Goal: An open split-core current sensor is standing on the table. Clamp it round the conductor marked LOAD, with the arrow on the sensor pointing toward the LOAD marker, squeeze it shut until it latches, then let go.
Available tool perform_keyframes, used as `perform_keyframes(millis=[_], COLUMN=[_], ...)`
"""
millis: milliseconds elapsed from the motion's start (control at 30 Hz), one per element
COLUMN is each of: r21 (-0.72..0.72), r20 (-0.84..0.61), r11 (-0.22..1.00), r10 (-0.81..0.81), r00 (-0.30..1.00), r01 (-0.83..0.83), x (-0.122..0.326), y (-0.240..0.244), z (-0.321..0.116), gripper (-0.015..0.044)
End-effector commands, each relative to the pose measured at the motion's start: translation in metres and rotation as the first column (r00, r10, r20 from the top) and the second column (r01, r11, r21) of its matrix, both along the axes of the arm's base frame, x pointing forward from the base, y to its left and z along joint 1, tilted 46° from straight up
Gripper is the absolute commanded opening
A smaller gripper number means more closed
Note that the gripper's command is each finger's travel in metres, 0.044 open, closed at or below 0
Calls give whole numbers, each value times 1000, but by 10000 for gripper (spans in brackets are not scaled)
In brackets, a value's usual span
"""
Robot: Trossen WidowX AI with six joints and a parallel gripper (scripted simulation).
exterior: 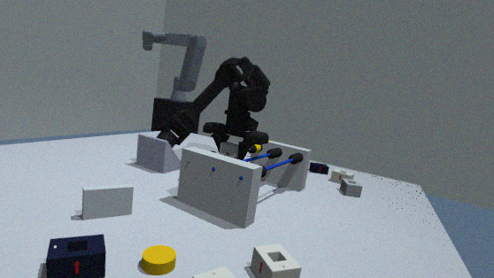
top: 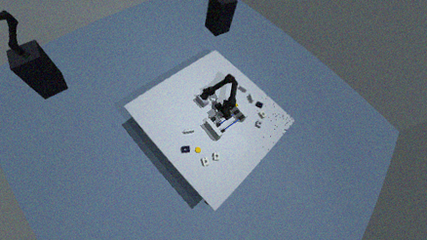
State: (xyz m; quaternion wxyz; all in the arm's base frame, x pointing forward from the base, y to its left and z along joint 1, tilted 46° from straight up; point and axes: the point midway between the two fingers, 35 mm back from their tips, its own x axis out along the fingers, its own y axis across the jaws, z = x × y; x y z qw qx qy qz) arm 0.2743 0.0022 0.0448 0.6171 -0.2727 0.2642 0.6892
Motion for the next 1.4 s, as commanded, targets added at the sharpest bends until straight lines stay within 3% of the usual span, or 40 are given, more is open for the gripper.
perform_keyframes(millis=[0, 500, 733, 1033, 1267, 1367], r21=[0, 0, 0, 1, 20, 21], r20=[0, 0, 0, 4, 156, 171], r11=[1000, 1000, 1000, 1000, 986, 983], r10=[0, 0, 0, -4, -165, -181], r00=[1000, 1000, 1000, 1000, 974, 968], r01=[0, 0, 0, 4, 164, 181], x=[0, 0, 0, 0, -16, -20], y=[0, 0, 0, -2, -71, -78], z=[0, 0, 0, 2, 69, 76], gripper=[264, 264, 440, 440, 440, 440])
